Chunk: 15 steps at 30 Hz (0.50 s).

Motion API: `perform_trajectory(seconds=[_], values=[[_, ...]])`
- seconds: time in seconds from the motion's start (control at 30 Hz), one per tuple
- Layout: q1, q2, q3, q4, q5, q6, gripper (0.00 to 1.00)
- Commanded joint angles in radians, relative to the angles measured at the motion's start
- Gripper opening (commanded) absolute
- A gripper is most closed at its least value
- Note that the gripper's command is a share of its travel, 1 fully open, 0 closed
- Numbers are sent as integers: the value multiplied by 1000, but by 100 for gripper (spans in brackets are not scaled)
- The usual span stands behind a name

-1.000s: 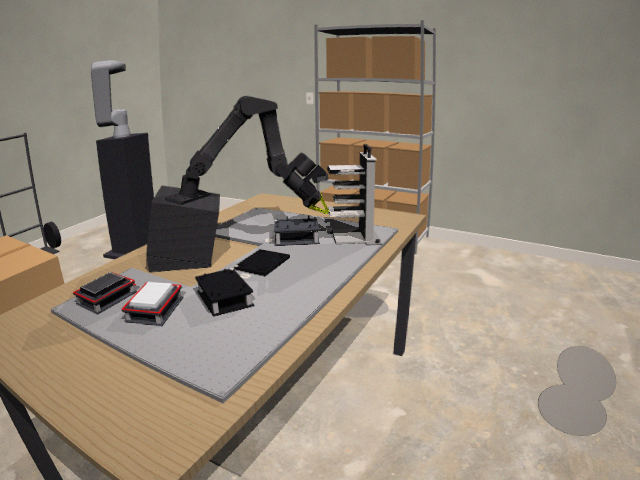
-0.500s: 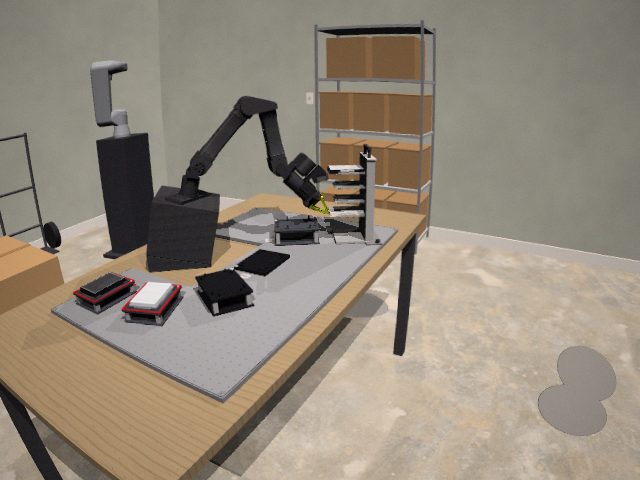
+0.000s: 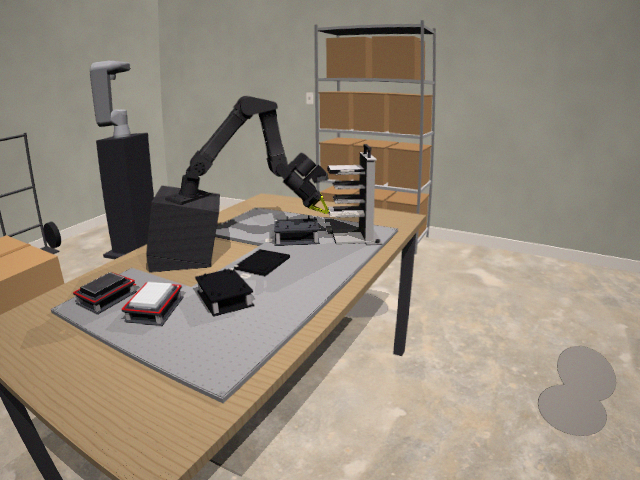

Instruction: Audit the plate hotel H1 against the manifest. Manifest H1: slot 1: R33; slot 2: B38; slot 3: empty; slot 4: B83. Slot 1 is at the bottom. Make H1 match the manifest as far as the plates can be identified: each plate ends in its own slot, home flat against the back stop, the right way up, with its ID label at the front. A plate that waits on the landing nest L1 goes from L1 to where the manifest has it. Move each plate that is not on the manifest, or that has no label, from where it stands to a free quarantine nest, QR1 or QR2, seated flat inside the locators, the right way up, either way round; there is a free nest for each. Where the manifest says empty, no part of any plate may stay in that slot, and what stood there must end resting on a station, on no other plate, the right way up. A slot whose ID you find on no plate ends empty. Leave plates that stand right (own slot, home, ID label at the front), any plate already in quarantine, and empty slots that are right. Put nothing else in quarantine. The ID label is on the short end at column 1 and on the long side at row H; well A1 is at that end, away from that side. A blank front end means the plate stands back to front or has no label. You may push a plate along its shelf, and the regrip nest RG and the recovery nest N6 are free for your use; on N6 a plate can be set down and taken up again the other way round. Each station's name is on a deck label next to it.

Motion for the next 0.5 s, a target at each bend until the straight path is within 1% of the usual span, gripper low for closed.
perform_trajectory(seconds=[0.0, 0.1, 0.17, 0.23, 0.3, 0.47], values=[[-17, 22, 43, -5, -9, -4, 0], [-17, 22, 43, -5, -9, -4, 0], [-15, 16, 30, 24, -4, -1, 0], [-10, 0, -23, 30, 1, 3, 0], [-1, -27, -37, 40, 7, 6, 0], [14, -37, -66, 59, 12, 9, 0]])
